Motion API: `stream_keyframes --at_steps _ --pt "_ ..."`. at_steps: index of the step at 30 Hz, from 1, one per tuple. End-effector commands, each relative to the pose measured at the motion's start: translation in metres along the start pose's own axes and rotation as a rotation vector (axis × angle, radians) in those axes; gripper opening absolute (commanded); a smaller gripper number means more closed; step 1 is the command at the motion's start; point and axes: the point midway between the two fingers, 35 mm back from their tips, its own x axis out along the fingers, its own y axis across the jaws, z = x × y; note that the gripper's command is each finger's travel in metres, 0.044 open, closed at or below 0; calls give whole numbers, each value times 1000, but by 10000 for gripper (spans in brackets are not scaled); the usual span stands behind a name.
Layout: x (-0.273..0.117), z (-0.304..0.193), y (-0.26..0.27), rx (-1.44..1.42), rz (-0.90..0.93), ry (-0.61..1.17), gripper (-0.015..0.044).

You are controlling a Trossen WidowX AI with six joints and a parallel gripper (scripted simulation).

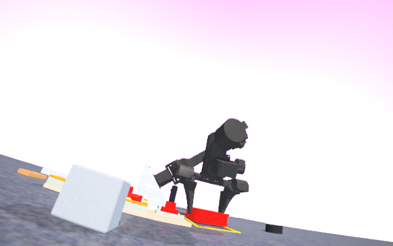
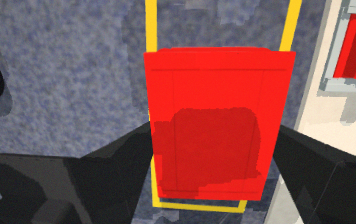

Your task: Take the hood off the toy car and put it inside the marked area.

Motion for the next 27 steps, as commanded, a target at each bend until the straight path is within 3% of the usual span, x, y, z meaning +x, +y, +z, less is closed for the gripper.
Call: stream_keyframes --at_steps 1,18,27 --pt "2 -1 0 7 2 1 0" --pt "0 0 0 0 0 0 440" --pt "-70 0 -2 2 2 2 440"
